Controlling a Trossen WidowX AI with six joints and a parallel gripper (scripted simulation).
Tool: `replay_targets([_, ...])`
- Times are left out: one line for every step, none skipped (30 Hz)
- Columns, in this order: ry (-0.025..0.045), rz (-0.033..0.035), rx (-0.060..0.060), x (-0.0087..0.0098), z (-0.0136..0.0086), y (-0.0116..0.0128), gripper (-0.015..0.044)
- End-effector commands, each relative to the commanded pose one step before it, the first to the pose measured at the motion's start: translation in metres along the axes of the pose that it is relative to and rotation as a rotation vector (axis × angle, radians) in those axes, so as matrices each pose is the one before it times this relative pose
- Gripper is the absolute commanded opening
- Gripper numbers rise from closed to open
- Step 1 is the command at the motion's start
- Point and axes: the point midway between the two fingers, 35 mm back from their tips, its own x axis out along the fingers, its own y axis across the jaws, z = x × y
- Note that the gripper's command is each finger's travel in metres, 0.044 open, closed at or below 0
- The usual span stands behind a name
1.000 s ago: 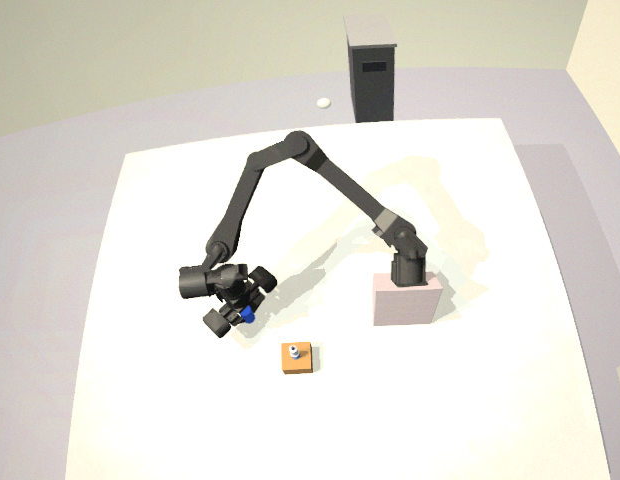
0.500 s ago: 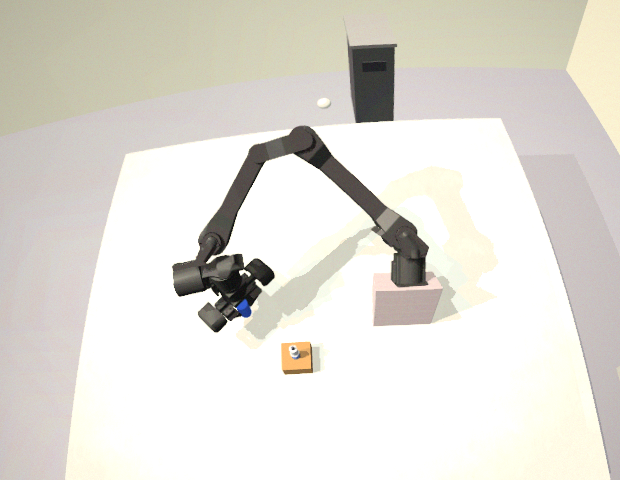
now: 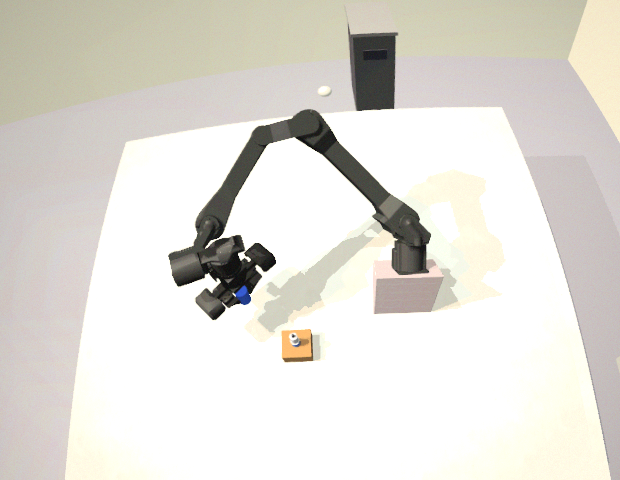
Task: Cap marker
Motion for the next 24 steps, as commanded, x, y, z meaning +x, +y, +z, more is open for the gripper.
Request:
replay_targets([0.00918, 0.00466, -0.0083, -0.00555, -0.01592, 0.00292, 0.0])
replay_targets([0.00097, 0.00152, -0.0004, -0.0017, -0.00416, 0.00091, 0.0])
replay_targets([0.00094, 0.0014, -0.0004, -0.00167, -0.00416, 0.00085, 0.0])
replay_targets([0.00091, 0.00128, -0.0004, -0.00164, -0.00416, 0.00078, 0.0])
replay_targets([0.00087, 0.00115, -0.0004, -0.00162, -0.00415, 0.00072, 0.0])
replay_targets([0.00083, 0.00103, -0.0004, -0.00159, -0.00415, 0.00065, 0.0])
replay_targets([0.00079, 0.00091, -0.0003, -0.00156, -0.00414, 0.00058, 0.0])
replay_targets([0.00075, 0.00079, -0.0003, -0.00153, -0.00414, 0.00051, 0.0])
replay_targets([0.0007, 0.00067, -0.0003, -0.0015, -0.00413, 0.00044, 0.0])
replay_targets([0.00065, 0.00056, -0.0003, -0.00147, -0.00412, 0.00037, 0.0])
replay_targets([0.0006, 0.00044, -0.0003, -0.00144, -0.00411, 0.0003, 0.0])
replay_targets([0.00054, 0.00033, -0.0002, -0.00142, -0.00409, 0.00024, 0.0])
replay_targets([0.00047, 0.00021, -0.0002, -0.00134, -0.00392, 0.00017, 0.0])
replay_targets([0.00041, 0.00011, -0.0002, -0.00131, -0.00391, 0.00011, 0.0])
replay_targets([0.00036, 0.0, -0.0001, -0.00128, -0.00389, 0.00005, 0.0])
replay_targets([0.0003, -0.0001, -0.0001, -0.00126, -0.00388, -0.00001, 0.0])
replay_targets([0.00023, -0.0002, -0.0001, -0.00123, -0.00386, -0.00007, 0.0])
replay_targets([0.00017, -0.00029, -0.0001, -0.00121, -0.00385, -0.00014, 0.0])
replay_targets([0.0001, -0.00039, 0.0, -0.00118, -0.00383, -0.0002, 0.0])
replay_targets([0.00004, -0.00049, 0.0, -0.00116, -0.00381, -0.00026, 0.0])
replay_targets([-0.00003, -0.00058, 0.0, -0.00113, -0.00379, -0.00032, 0.0])
replay_targets([-0.00011, -0.00067, 0.0001, -0.0011, -0.00376, -0.00037, 0.0])
replay_targets([-0.00018, -0.00076, 0.0001, -0.00108, -0.00373, -0.00043, 0.0])
replay_targets([-0.00026, -0.00085, 0.0001, -0.00105, -0.00372, -0.00049, 0.0])
